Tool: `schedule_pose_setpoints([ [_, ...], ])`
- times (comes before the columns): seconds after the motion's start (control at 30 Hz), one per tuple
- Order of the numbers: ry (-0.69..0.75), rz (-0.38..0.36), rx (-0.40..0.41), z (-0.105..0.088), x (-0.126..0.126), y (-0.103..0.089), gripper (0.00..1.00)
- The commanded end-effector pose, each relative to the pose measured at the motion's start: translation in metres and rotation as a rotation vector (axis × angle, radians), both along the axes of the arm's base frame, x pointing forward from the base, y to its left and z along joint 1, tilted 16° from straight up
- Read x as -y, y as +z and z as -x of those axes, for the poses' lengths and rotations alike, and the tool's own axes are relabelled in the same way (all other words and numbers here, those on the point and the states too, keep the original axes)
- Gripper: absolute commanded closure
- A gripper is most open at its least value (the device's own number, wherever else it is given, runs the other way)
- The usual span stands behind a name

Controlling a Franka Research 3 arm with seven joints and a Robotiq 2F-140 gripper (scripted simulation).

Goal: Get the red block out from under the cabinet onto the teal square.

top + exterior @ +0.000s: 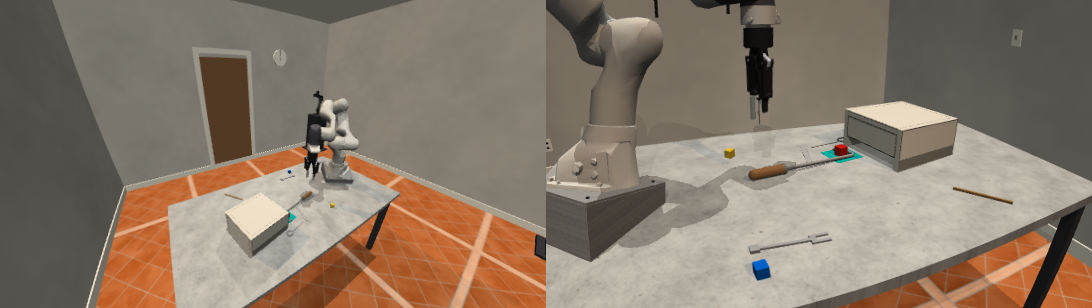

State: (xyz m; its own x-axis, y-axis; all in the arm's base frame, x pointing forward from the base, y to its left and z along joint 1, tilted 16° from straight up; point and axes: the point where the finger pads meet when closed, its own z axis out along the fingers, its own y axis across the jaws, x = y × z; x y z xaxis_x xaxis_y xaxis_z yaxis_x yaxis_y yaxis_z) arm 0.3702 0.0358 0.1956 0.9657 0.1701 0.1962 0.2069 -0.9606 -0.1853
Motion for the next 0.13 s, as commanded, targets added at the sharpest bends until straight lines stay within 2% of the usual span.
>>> schedule_pose_setpoints([
  [0.0,0.006,0.0,0.003,-0.0007,0.0001,0.0011,0.67],
  [0.1,0.006,0.0,0.003,-0.0007,0.0001,0.0011,0.67],
])
